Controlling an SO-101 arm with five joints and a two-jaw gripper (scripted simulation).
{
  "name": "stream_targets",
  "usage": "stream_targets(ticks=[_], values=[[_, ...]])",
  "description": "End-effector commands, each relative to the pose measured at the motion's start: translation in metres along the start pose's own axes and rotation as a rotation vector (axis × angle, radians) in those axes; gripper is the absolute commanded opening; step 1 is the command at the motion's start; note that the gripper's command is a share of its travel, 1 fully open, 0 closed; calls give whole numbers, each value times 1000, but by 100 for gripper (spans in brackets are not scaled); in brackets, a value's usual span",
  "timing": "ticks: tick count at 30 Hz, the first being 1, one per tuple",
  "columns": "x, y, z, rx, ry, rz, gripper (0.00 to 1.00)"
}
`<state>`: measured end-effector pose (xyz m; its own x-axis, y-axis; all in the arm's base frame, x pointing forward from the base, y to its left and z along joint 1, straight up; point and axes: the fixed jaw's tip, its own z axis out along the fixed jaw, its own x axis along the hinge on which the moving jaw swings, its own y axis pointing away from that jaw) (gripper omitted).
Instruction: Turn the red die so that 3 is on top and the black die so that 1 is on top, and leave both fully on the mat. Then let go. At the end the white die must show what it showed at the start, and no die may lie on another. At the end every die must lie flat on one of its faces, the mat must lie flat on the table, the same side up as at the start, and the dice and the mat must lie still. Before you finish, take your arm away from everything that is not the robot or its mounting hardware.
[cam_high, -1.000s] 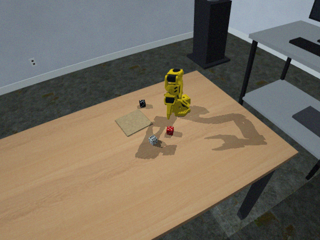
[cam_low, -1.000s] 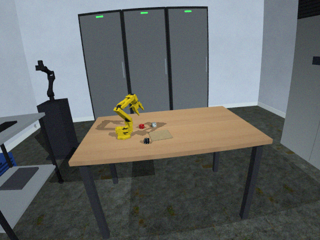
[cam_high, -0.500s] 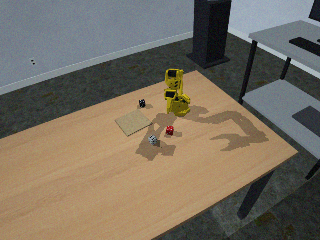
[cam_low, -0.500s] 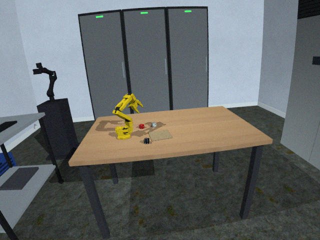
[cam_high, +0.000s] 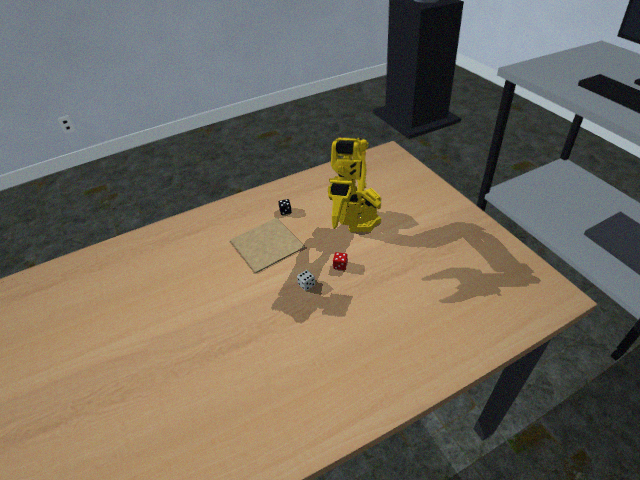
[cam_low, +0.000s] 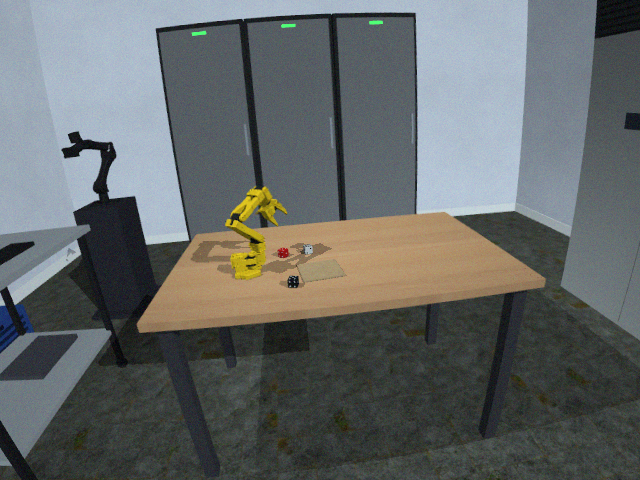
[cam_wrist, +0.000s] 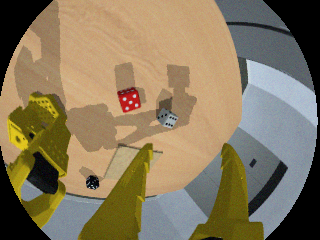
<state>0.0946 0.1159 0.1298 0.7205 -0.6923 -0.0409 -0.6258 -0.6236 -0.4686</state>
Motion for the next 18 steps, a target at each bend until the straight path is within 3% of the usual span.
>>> stream_targets(ticks=[1,18], values=[[-3,-5,-4,18,-9,57,35],[-12,-10,2,-75,8,527,35]])
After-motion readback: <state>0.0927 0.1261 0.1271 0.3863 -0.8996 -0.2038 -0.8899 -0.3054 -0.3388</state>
